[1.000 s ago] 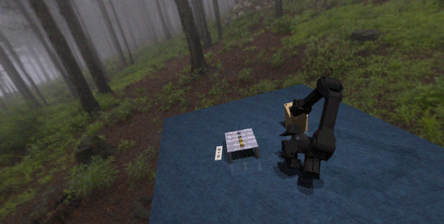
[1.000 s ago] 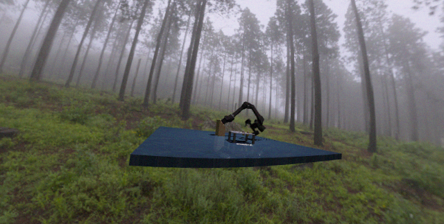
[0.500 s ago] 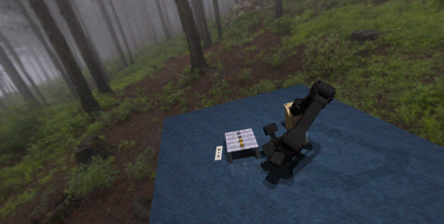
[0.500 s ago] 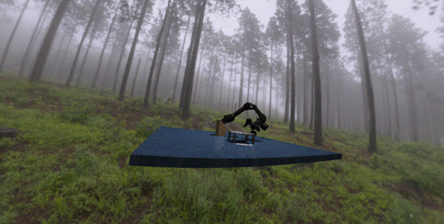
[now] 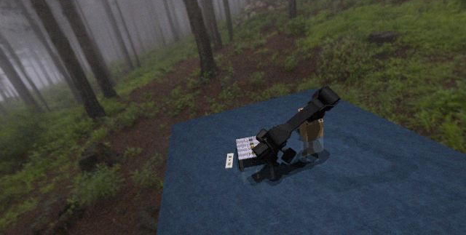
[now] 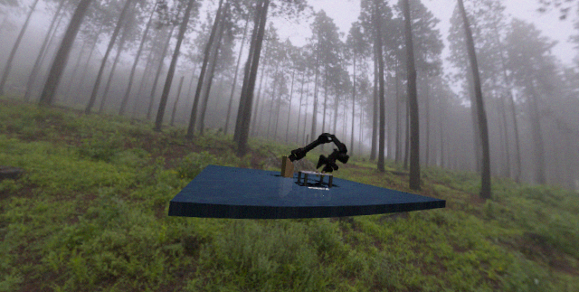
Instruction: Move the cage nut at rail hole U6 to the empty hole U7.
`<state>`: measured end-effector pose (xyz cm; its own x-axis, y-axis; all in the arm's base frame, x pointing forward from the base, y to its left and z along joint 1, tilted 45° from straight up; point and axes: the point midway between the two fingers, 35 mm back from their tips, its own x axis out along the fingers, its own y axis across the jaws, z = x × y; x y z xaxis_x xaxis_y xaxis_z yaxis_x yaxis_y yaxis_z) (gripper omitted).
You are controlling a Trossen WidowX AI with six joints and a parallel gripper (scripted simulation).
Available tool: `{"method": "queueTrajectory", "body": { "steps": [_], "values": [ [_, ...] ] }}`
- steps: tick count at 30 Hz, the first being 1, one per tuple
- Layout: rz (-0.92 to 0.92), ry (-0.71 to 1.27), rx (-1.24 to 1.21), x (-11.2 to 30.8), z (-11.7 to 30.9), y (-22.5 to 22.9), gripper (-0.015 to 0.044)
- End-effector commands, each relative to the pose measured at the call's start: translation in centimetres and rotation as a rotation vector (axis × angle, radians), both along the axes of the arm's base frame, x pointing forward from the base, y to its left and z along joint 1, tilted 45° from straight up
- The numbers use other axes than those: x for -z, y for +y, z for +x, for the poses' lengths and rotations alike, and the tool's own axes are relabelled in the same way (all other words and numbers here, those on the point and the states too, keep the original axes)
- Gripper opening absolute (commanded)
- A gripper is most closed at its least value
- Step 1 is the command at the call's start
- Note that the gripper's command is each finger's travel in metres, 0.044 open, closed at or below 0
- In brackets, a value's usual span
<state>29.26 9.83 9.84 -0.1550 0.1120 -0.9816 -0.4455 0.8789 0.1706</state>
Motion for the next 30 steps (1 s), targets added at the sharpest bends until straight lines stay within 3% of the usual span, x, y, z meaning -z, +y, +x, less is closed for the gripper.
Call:
{"method": "queueTrajectory", "body": {
  "steps": [1, 18, 30],
  "values": [
    [0.393, -0.146, -0.373, 1.0, 4.4, -4.3, 0.044],
    [0.64, -0.604, -0.726, 1.2, 8.0, -11.4, 0.044],
    [0.641, -0.609, -0.729, 1.2, 8.0, -11.4, 0.044]
  ]
}}
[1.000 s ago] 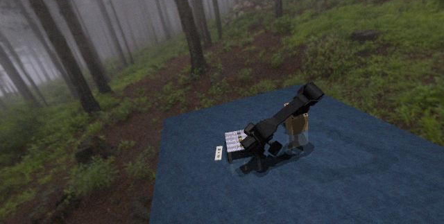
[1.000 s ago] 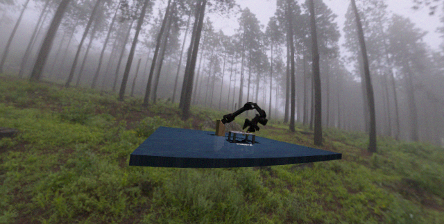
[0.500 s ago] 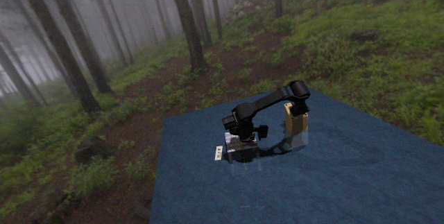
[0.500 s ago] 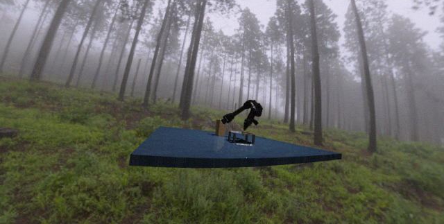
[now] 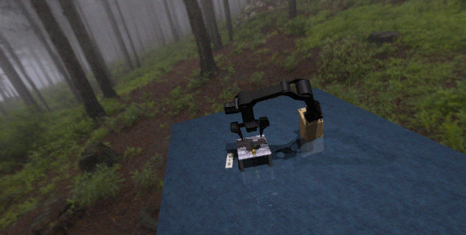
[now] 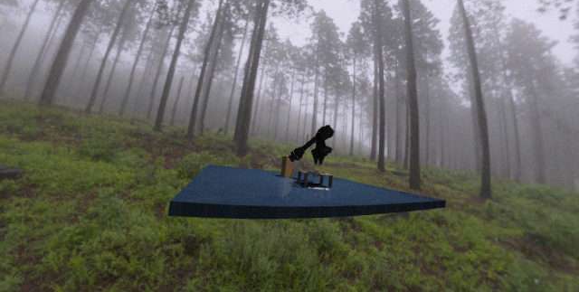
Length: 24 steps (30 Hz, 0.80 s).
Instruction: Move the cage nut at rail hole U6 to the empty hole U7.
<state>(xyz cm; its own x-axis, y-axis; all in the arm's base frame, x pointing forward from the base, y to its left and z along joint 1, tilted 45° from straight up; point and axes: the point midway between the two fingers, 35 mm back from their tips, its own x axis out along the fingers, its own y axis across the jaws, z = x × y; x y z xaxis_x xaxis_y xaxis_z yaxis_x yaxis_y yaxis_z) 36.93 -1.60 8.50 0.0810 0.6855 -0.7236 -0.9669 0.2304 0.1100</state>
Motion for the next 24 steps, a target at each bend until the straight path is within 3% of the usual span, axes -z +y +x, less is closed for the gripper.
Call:
{"method": "queueTrajectory", "body": {
  "steps": [1, 11, 23, 24],
  "values": [
    [0.014, -0.039, -0.023, -0.1, 0.3, 0.0, 0.044],
    [0.015, -0.04, -0.023, 1.7, 0.6, 1.8, 0.044],
    [0.015, -0.04, -0.023, 1.7, 0.6, 1.8, 0.0125],
    [0.015, -0.04, -0.023, 1.7, 0.6, 1.8, 0.012]
  ]
}}
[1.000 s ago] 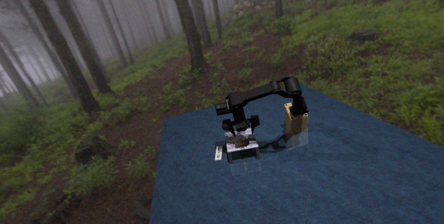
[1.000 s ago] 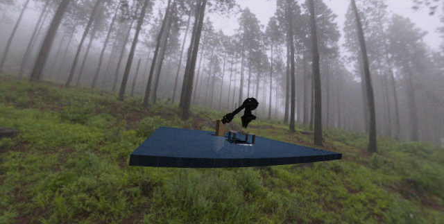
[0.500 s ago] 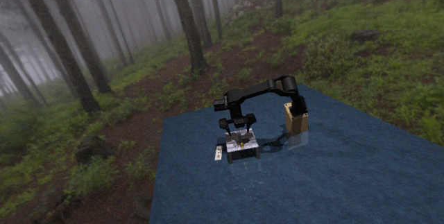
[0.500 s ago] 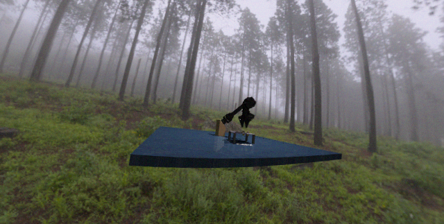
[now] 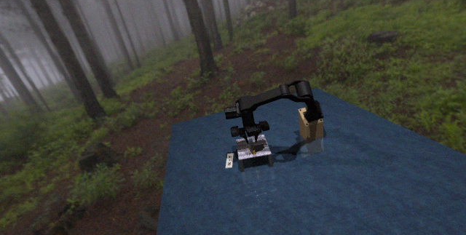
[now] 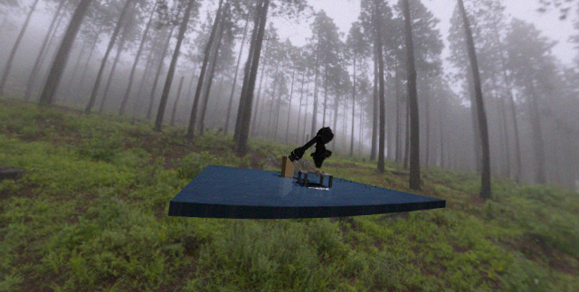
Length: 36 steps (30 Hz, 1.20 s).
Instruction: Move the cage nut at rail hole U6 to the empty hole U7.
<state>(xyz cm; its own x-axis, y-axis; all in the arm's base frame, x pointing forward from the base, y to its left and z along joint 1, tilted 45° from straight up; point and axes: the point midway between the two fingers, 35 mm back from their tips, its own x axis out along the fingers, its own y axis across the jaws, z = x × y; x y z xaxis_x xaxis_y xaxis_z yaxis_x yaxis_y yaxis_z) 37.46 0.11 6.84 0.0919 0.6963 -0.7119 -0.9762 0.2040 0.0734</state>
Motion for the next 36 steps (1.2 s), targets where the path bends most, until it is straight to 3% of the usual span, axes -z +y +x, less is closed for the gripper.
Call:
{"method": "queueTrajectory", "body": {
  "steps": [1, 36],
  "values": [
    [0.003, 0.001, 0.003, 0.0, 0.0, 0.1, 0.012],
    [0.004, 0.0, 0.003, 1.8, 0.3, 1.8, 0.012]
  ]
}}
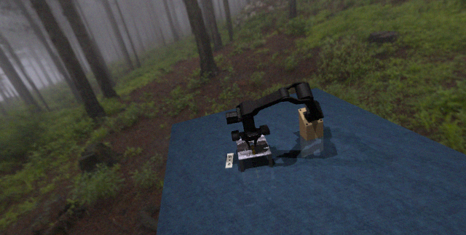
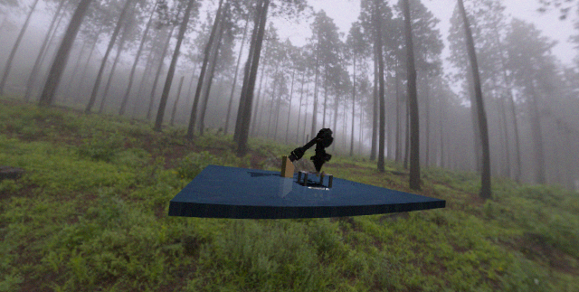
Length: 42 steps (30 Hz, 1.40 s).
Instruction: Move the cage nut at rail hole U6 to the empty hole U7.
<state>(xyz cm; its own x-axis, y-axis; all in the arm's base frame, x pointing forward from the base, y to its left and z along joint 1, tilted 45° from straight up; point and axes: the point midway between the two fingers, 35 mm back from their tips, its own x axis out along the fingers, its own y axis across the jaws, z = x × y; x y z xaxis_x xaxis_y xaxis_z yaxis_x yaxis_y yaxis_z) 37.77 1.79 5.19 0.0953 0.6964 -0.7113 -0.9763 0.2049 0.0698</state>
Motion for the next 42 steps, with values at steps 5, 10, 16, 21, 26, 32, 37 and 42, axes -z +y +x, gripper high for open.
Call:
{"method": "queueTrajectory", "body": {
  "steps": [5, 10, 16, 21, 26, 32, 37, 42],
  "values": [
    [0.004, 0.004, 0.002, 0.11, -0.04, 0.14, 0.012],
    [0.004, 0.004, 0.002, 0.11, -0.03, 0.16, 0.012],
    [0.004, 0.004, 0.002, 0.12, -0.02, 0.18, 0.012],
    [0.004, 0.004, 0.002, 0.12, -0.02, 0.2, 0.012],
    [0.001, 0.002, -0.001, 0.1, -0.04, 0.14, 0.0107],
    [0.001, 0.002, -0.001, 0.1, -0.04, 0.14, 0.0067],
    [0.001, 0.002, -0.001, 0.1, -0.04, 0.14, 0.0033],
    [0.001, 0.002, -0.001, 0.1, -0.04, 0.14, 0.0027]
  ]
}}
